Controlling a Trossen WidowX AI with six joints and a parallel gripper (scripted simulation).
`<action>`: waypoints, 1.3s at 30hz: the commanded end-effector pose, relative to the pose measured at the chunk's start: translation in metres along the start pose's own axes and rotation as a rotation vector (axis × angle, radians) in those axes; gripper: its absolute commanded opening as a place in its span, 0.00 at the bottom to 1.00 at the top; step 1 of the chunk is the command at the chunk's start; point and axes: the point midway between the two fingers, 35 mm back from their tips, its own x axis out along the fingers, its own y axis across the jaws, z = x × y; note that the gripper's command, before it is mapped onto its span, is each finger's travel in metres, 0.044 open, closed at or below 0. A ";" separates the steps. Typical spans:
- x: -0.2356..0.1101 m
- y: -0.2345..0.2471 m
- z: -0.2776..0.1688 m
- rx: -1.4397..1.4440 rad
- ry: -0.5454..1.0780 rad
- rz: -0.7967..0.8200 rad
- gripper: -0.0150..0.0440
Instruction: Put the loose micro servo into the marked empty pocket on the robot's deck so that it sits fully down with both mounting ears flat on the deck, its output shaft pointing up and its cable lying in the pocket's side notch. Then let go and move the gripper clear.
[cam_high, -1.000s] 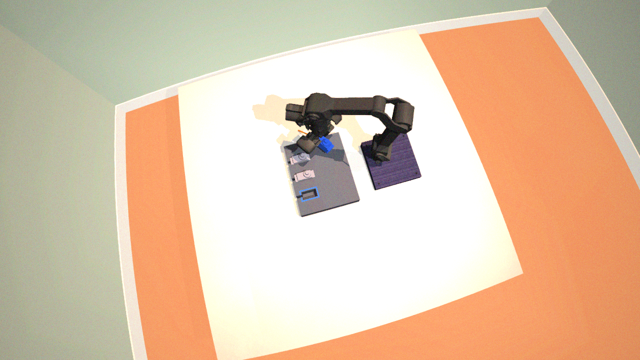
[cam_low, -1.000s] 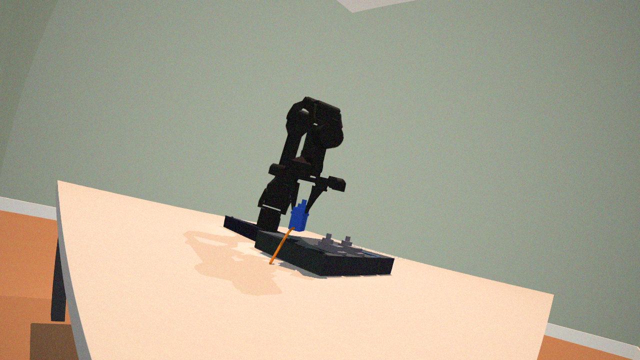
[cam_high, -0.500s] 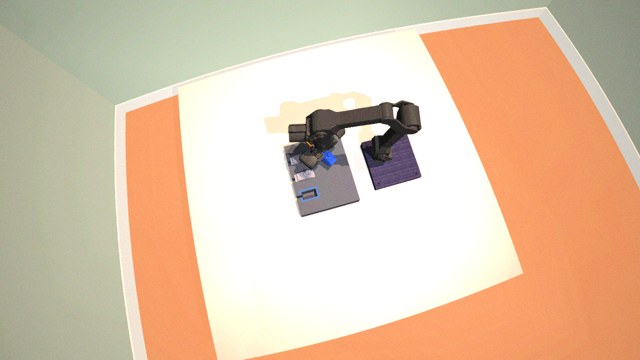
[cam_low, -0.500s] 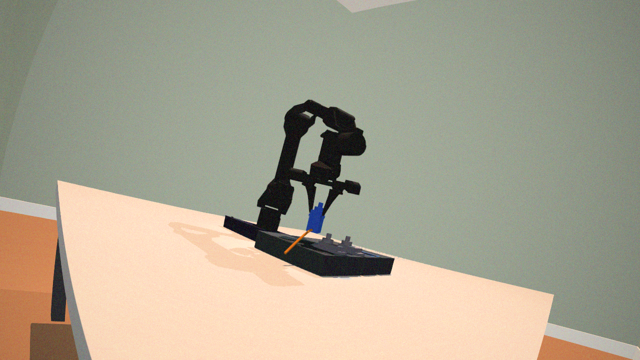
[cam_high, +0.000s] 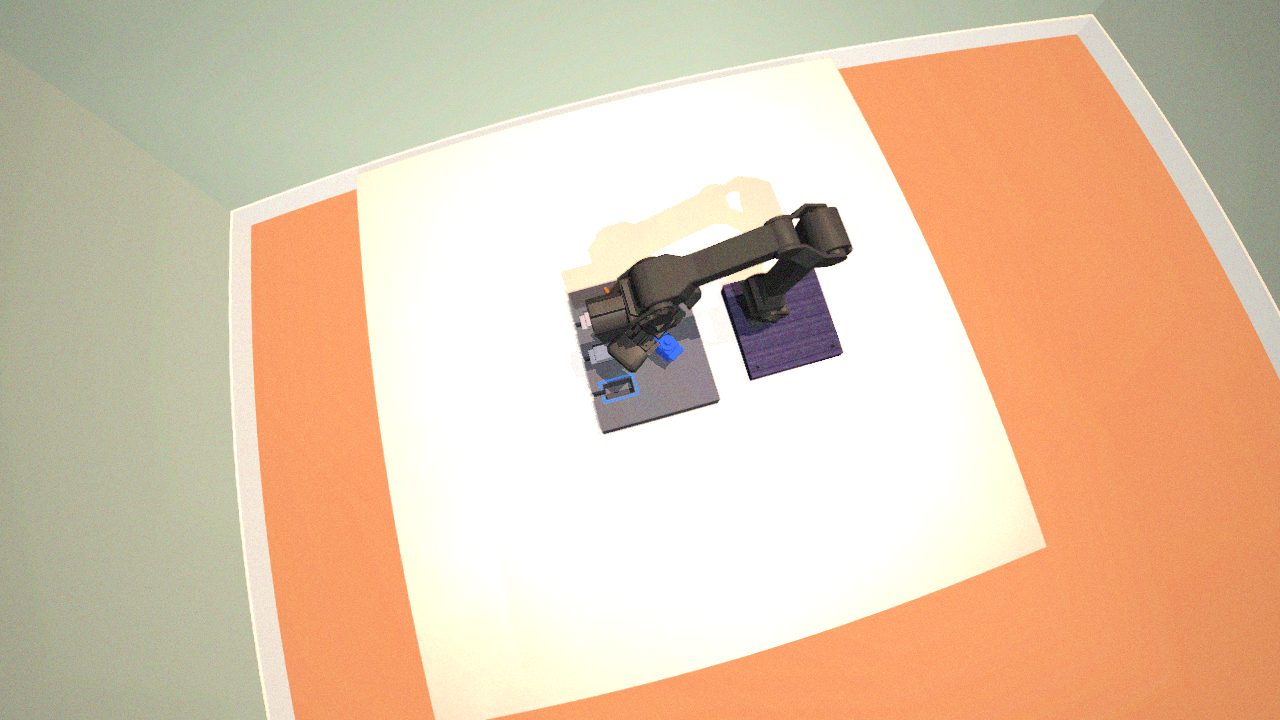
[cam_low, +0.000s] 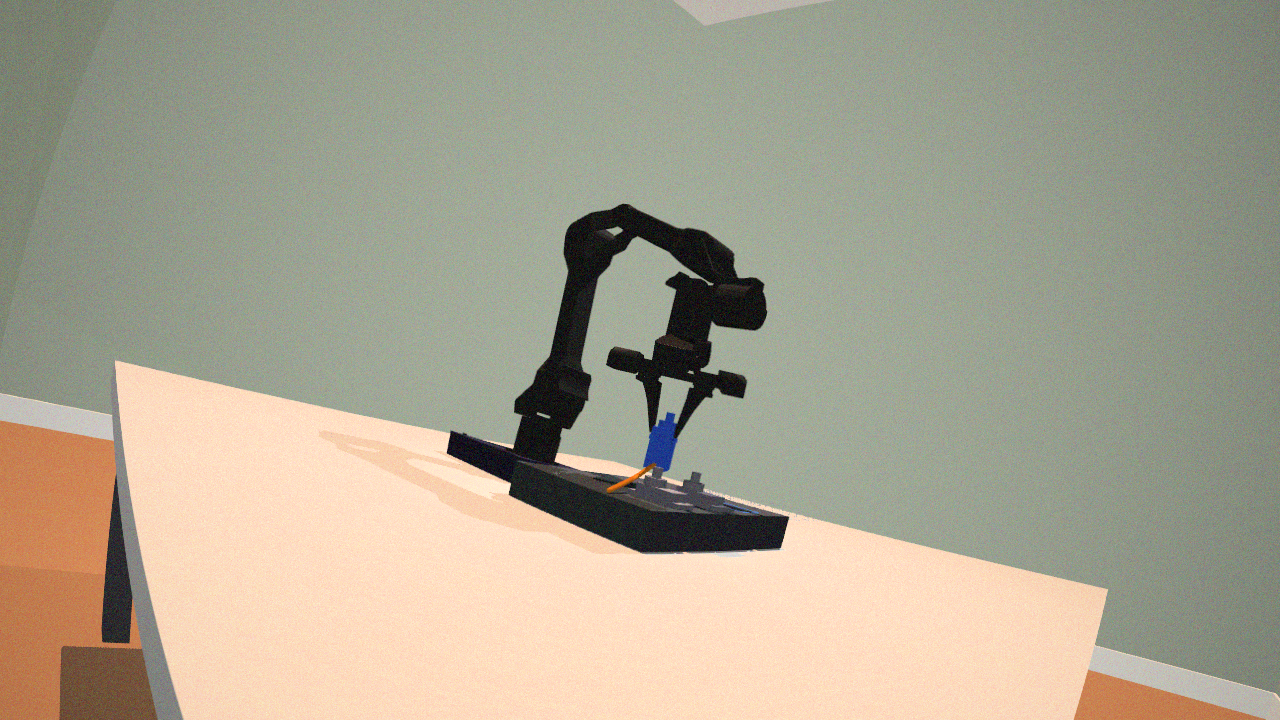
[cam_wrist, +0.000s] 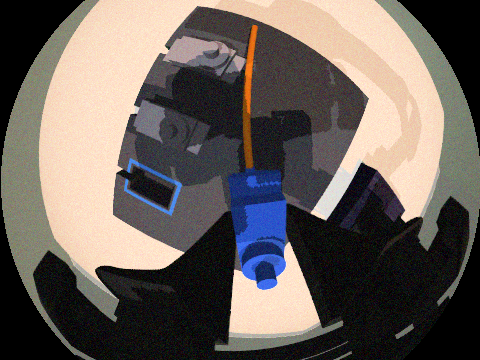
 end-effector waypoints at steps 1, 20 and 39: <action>-0.001 0.009 -0.015 0.001 0.004 0.007 0.25; -0.002 0.033 -0.052 -0.082 0.008 0.010 0.25; -0.002 0.033 -0.052 -0.729 0.004 0.012 0.25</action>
